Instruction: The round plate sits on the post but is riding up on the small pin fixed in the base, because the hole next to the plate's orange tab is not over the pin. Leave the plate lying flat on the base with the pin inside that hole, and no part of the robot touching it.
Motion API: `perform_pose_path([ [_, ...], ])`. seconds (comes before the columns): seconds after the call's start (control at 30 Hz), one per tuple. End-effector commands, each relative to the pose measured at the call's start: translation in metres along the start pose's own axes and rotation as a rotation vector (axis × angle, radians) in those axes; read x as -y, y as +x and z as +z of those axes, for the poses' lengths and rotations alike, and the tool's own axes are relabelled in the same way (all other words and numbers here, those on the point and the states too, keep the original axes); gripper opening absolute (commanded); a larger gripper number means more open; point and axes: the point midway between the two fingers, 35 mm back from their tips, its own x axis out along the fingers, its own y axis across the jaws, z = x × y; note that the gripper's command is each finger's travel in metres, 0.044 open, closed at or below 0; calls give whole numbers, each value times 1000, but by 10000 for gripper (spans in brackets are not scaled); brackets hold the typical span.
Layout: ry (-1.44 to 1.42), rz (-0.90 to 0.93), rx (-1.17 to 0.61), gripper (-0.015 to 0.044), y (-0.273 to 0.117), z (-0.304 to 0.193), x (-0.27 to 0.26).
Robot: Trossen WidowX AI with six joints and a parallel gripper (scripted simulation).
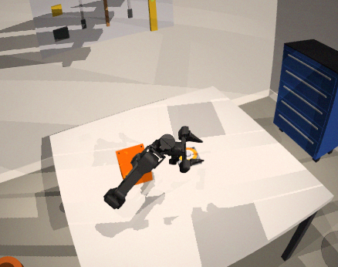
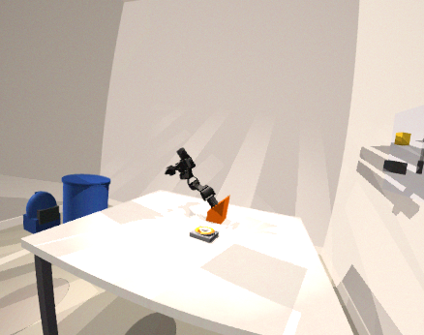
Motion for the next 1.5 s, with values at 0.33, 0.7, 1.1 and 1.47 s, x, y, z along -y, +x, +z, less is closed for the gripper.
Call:
perform_pose_path([
  [0.33,-883,-153,212,111,43,25,59],
  [0.7,-1863,-537,440,0,88,87,113],
  [1.1,-2645,-1261,497,0,115,174,146],
  [1.47,-2957,-2251,228,0,120,258,155],
])
